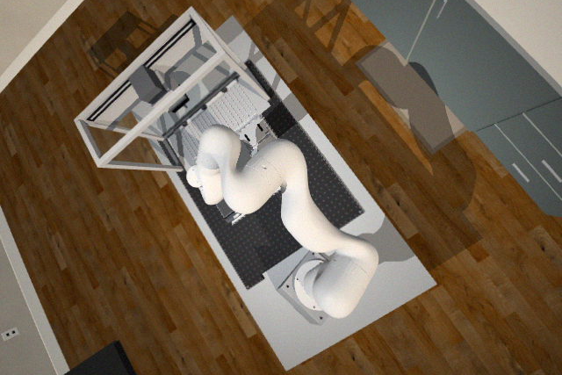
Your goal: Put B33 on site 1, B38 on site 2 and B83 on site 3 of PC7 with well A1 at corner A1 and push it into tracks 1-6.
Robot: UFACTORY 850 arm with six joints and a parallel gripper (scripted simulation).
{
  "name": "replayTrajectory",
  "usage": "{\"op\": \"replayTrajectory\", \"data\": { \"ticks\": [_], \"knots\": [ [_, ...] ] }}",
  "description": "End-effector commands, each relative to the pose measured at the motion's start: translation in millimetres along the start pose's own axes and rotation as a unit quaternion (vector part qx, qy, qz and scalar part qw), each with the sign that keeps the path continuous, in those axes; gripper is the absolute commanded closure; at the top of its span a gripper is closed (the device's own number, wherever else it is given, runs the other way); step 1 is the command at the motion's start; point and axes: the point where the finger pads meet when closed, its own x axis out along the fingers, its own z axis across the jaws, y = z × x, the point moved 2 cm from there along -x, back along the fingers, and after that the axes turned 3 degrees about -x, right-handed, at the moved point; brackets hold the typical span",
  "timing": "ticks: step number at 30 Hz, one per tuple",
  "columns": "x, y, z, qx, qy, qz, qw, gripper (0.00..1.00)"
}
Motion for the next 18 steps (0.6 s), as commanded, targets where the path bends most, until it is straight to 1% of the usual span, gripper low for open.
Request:
{"op": "replayTrajectory", "data": {
  "ticks": [1,18],
  "knots": [
    [-0.9,0.2,0.8,0.0,-0.001,0.0,1.0,0.0],
    [-0.8,-9.0,0.4,0.0,-0.001,0.0,1.0,0.0]
  ]
}}
